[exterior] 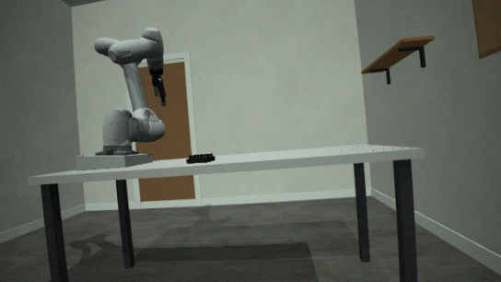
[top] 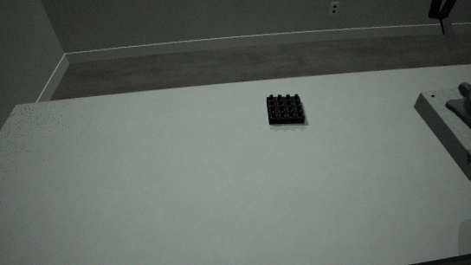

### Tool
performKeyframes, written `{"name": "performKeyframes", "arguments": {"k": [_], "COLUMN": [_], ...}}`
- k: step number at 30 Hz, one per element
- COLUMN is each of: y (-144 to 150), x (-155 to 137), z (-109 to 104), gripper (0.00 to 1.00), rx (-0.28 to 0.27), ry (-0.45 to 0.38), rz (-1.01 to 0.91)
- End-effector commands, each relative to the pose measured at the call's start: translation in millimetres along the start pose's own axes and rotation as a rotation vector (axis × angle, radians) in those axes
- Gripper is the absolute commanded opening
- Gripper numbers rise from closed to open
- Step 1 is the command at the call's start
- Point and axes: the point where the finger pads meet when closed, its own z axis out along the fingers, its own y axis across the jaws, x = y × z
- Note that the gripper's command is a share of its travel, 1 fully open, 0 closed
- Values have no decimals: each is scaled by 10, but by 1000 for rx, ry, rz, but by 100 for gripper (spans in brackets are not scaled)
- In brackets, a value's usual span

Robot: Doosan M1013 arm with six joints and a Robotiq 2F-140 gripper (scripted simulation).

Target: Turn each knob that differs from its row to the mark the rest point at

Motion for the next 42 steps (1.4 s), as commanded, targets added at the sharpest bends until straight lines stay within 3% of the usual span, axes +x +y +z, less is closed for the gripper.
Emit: {"name": "performKeyframes", "arguments": {"k": [1,3,4,6,18,20,21,23,35,42], "y": [428,428,771,899,2428,2428,2768,2895,4393,4697], "x": [51,51,71,77,80,80,72,69,49,55], "z": [12,12,15,16,39,39,47,50,126,154], "gripper": [100,100,100,100,100,100,100,100,100,100], "rx": [-53,-53,-100,-117,-333,-333,-382,-401,-621,-664], "ry": [-12,-12,-20,-22,-42,-42,-42,-42,-9,6], "rz": [76,76,136,158,384,384,426,441,580,600]}}
